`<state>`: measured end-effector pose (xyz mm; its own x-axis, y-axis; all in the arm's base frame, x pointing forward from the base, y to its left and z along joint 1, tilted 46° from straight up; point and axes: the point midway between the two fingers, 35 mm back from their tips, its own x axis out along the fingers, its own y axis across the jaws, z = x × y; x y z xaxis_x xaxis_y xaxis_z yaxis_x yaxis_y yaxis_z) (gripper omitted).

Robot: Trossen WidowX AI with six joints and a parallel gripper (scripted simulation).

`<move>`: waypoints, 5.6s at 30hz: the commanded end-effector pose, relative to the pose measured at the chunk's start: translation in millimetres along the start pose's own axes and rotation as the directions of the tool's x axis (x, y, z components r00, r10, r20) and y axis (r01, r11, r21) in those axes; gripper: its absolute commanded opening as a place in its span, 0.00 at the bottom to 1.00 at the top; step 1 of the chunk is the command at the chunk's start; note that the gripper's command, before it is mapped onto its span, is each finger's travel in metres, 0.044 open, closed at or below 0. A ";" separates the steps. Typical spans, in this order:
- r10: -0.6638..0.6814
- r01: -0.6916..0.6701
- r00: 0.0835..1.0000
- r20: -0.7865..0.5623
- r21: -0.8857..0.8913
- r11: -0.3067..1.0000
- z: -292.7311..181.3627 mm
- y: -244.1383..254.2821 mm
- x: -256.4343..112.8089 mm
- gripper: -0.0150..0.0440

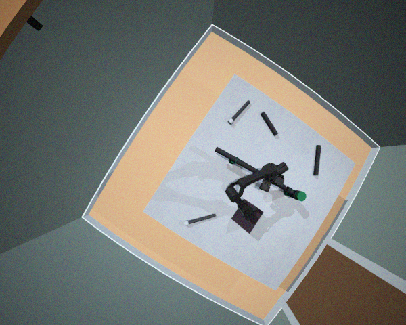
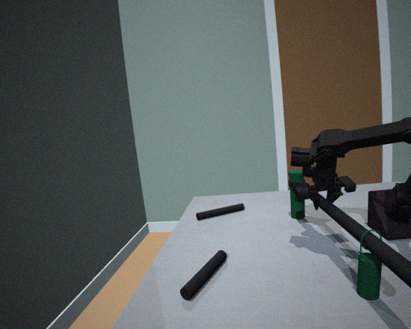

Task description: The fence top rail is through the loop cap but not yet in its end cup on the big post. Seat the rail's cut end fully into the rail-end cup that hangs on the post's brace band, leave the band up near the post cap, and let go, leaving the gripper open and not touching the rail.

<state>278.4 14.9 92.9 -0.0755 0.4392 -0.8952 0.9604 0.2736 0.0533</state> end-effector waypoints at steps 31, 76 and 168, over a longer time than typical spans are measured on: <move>0.001 -0.001 1.000 0.001 0.005 1.000 21.4 -1.6 3.1 0.25; -0.005 0.005 1.000 -0.016 -0.003 1.000 15.1 -0.7 5.2 0.25; -0.010 0.009 0.999 -0.030 -0.005 1.000 28.8 4.7 3.3 0.25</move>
<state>281.1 6.6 76.7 -0.1290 0.4885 -0.8630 0.9532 0.3010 0.0278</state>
